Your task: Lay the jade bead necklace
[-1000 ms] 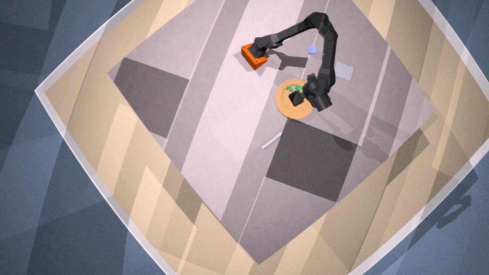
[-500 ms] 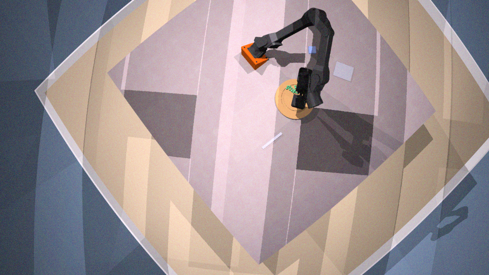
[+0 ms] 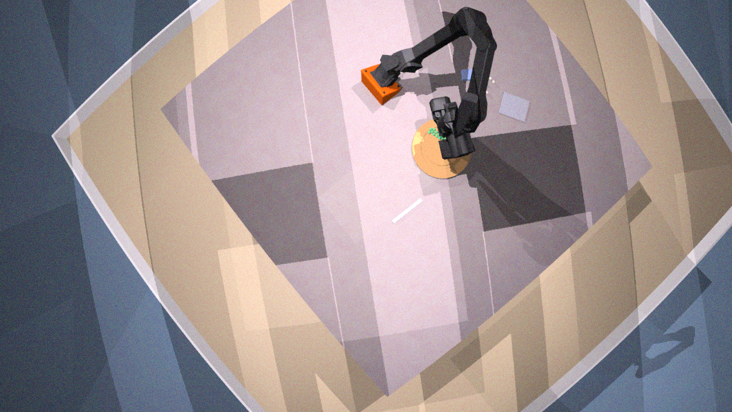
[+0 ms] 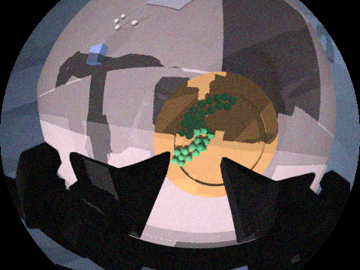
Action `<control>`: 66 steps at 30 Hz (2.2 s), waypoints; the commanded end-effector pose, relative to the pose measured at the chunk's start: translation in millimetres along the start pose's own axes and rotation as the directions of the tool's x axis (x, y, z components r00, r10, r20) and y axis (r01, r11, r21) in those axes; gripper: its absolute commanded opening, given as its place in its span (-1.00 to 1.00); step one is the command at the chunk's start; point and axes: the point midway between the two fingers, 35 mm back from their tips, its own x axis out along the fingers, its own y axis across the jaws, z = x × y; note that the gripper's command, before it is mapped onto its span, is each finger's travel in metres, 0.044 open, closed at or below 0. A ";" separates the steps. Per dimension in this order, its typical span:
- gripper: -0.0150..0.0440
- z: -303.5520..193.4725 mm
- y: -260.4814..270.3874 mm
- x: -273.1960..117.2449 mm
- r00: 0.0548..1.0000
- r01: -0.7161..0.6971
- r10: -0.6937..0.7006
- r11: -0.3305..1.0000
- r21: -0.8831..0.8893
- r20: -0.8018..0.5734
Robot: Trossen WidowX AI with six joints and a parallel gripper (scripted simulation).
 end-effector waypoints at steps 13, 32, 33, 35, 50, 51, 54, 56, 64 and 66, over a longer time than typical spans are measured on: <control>0.36 -0.4 0.1 17.1 1.000 0.000 0.000 1.000 -0.011 -0.003; 0.09 -0.2 1.0 35.8 1.000 -0.001 0.001 1.000 -0.015 -0.003; 0.00 -0.2 1.0 35.8 1.000 -0.001 0.001 1.000 -0.015 -0.003; -0.18 -0.2 1.0 35.8 1.000 -0.001 0.001 1.000 -0.015 -0.003; -0.49 -0.2 1.0 35.8 1.000 -0.001 0.001 1.000 -0.015 -0.003; -0.49 -0.2 1.0 35.8 1.000 -0.001 0.001 1.000 -0.015 -0.003; -0.49 -0.2 1.0 35.8 1.000 -0.001 0.001 1.000 -0.015 -0.003; -0.49 -0.2 1.0 35.8 1.000 -0.001 0.001 1.000 -0.015 -0.003; -0.49 -0.2 1.0 35.8 1.000 -0.001 0.001 1.000 -0.015 -0.003; -0.49 -0.2 1.0 35.8 1.000 -0.001 0.001 1.000 -0.015 -0.003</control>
